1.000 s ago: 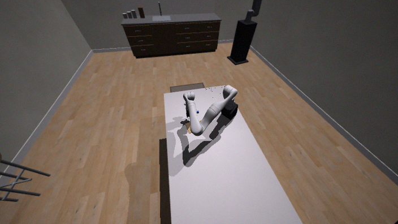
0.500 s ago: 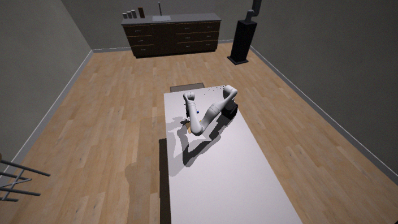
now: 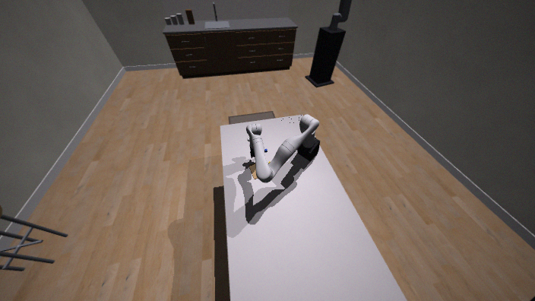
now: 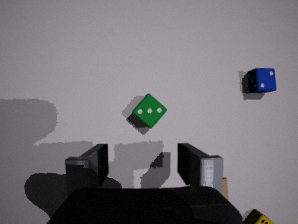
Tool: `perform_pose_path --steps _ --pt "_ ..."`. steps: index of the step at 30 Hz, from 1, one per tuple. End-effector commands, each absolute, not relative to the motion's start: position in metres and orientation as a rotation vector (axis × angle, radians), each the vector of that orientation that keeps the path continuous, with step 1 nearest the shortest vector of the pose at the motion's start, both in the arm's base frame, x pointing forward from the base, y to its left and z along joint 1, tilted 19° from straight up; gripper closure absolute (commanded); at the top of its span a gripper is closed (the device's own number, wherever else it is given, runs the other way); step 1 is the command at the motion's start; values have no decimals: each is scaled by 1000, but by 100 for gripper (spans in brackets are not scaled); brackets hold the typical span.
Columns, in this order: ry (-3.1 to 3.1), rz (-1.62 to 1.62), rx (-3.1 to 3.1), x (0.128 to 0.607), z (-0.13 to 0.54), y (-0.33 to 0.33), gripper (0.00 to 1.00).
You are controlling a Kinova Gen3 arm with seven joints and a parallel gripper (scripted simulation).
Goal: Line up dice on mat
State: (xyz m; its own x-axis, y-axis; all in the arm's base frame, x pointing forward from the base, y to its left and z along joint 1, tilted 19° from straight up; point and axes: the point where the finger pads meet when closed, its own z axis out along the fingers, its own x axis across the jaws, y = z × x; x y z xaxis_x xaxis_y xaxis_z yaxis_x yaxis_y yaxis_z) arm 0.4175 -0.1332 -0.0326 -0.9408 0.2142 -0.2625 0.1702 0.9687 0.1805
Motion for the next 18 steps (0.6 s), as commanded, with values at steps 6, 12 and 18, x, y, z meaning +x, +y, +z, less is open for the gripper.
perform_pose_path --steps 6,12,18 --pt "2833 224 283 418 -32 -133 0" --pt "2833 224 283 416 -32 -131 0" --pt "2833 224 283 404 -33 -111 0"
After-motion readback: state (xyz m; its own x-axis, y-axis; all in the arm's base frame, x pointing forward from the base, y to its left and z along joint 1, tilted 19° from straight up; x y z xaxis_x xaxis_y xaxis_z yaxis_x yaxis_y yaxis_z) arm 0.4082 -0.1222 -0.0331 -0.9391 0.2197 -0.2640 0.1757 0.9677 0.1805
